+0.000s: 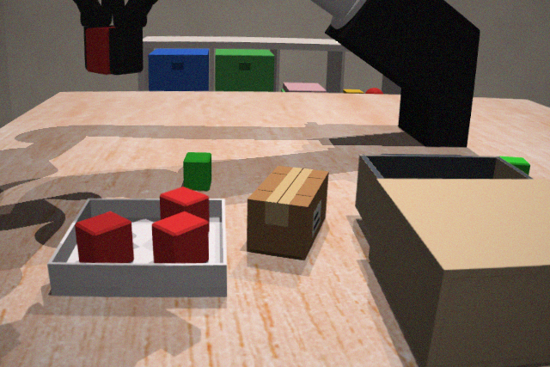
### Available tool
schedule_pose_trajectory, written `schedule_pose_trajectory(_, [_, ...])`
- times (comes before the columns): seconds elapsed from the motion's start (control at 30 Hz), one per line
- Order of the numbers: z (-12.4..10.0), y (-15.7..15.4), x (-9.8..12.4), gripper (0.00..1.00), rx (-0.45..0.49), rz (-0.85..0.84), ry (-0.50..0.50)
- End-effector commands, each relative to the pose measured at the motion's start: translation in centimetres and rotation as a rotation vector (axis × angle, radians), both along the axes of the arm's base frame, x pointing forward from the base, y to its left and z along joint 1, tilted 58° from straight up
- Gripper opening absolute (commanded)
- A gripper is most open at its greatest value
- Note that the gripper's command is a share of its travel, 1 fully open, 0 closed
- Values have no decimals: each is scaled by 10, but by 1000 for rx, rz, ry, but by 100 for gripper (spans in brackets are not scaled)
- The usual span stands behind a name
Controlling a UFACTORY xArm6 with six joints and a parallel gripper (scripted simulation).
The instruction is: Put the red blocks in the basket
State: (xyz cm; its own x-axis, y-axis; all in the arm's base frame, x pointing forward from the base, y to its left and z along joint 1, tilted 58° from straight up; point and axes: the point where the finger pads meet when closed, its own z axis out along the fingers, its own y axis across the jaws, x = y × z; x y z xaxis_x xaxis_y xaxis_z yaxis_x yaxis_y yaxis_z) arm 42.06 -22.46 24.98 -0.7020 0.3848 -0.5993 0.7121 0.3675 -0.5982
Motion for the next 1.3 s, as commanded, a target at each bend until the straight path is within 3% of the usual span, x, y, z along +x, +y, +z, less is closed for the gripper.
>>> schedule_pose_trajectory(0.0, [3, 0, 1, 0, 2, 3, -3])
schedule_pose_trajectory(1.27, [-7, -17, 1, 0, 2, 2, -3])
